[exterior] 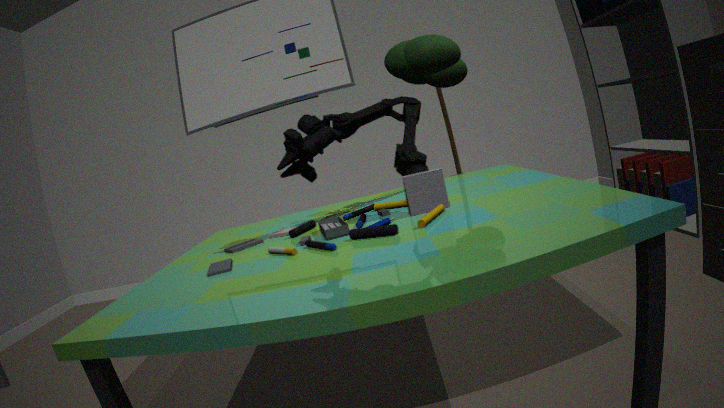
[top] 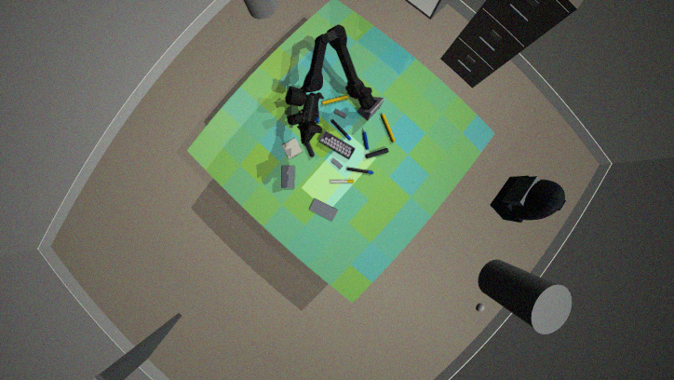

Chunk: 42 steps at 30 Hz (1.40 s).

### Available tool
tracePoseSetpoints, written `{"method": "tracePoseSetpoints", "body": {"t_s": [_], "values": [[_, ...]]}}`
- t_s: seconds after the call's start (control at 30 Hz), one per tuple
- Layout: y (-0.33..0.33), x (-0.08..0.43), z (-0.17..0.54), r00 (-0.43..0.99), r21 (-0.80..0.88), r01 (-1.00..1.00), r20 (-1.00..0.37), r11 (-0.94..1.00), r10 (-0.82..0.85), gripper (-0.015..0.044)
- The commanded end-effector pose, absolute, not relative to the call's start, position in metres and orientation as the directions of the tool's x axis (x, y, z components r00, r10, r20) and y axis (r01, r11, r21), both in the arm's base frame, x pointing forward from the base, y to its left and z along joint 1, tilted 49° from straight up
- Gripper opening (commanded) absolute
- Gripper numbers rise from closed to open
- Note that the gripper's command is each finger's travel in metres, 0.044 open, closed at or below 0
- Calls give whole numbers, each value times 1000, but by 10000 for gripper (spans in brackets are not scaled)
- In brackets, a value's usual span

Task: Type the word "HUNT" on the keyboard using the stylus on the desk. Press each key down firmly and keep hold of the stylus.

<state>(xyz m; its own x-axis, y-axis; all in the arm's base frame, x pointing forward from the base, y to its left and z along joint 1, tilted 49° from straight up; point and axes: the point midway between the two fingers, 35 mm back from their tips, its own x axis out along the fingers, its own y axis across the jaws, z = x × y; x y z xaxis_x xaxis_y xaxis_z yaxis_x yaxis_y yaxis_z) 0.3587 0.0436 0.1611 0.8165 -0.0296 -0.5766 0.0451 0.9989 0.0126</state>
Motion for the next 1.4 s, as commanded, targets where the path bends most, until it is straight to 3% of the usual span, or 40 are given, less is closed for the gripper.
{"method": "tracePoseSetpoints", "body": {"t_s": [0.0, 0.23, 0.47, 0.57, 1.03, 1.37], "values": [[59, 346, 93, 621, -84, 81, -775, 993, -116, 20], [63, 306, 9, 261, -374, 64, -888, 925, -377, 0], [54, 261, -36, 21, -686, -116, -725, 718, -689, 0], [52, 253, -42, -1, -738, -168, -663, 653, -749, 0], [52, 253, -42, -1, -738, -168, -663, 653, -749, 0], [12, 263, 2, -1, -740, -169, -661, 651, -751, 0]]}}
